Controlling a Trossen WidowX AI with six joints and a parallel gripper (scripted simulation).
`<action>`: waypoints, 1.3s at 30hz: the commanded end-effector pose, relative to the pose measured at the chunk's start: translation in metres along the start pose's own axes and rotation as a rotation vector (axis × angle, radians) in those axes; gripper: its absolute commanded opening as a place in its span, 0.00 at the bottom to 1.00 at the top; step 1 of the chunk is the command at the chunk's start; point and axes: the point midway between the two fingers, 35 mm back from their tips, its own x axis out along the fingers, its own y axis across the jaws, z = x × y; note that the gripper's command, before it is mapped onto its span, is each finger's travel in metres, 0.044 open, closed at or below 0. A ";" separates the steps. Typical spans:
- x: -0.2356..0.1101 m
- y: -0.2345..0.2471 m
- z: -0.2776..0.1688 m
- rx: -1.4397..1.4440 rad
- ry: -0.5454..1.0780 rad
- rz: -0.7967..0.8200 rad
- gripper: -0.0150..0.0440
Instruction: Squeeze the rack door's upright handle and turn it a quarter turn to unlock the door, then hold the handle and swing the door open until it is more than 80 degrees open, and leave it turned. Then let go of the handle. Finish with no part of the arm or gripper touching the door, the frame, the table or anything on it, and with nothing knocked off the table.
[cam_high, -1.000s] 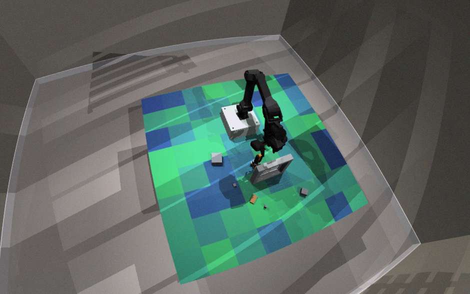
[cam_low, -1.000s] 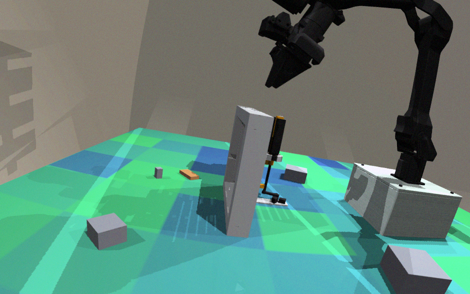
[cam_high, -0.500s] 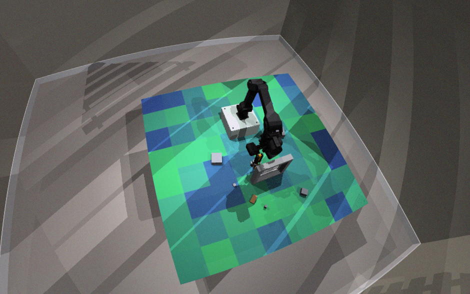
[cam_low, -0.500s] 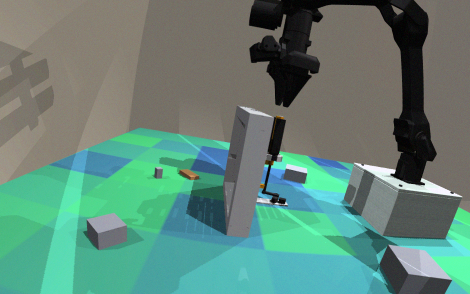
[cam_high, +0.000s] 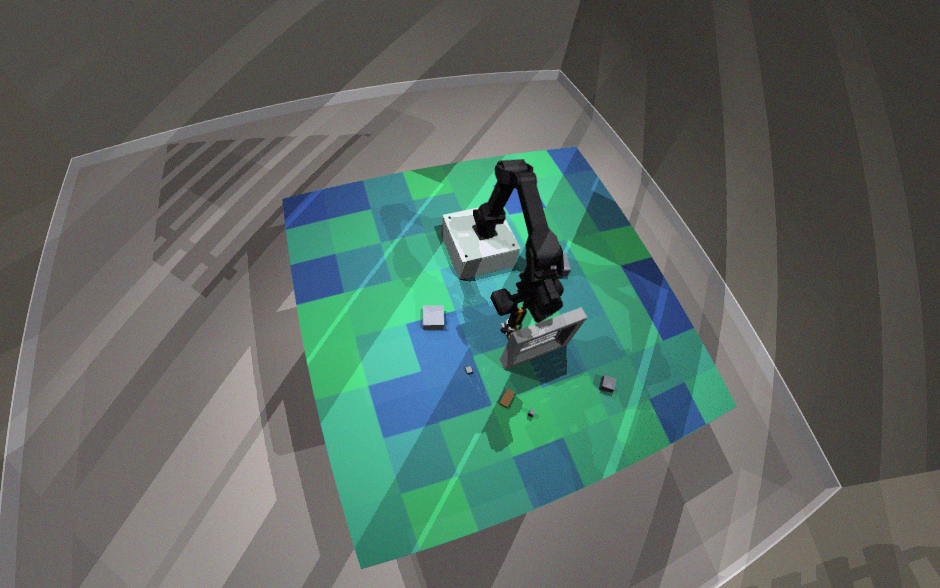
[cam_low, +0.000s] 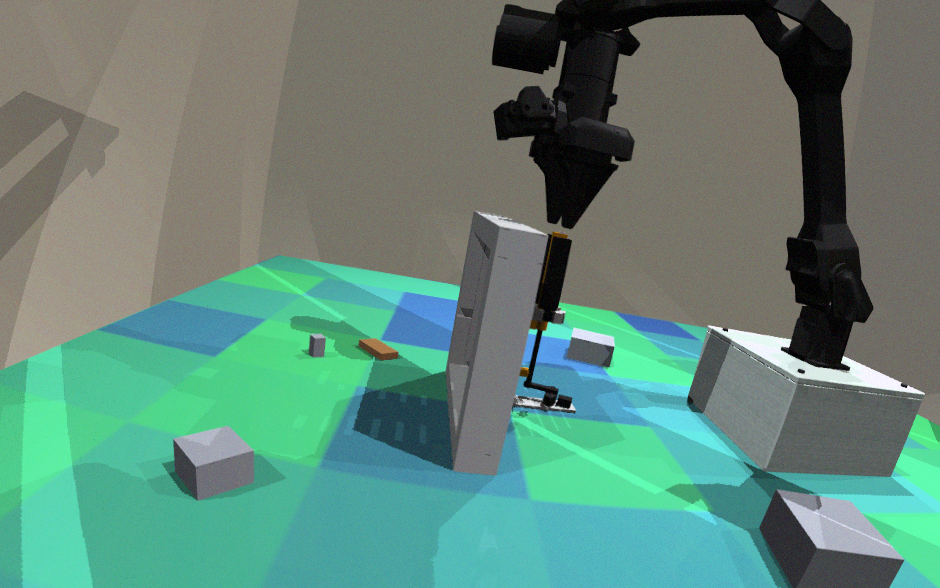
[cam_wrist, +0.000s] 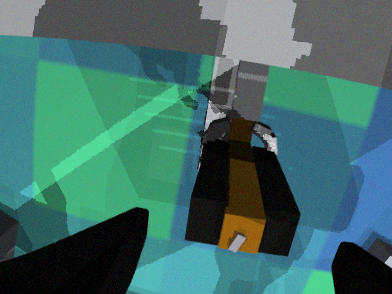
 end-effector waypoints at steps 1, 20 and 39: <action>0.009 0.000 -0.001 -0.005 0.012 -0.001 0.76; 0.040 0.000 -0.002 -0.005 0.012 -0.001 0.76; 0.057 0.000 -0.003 -0.005 0.012 -0.001 0.45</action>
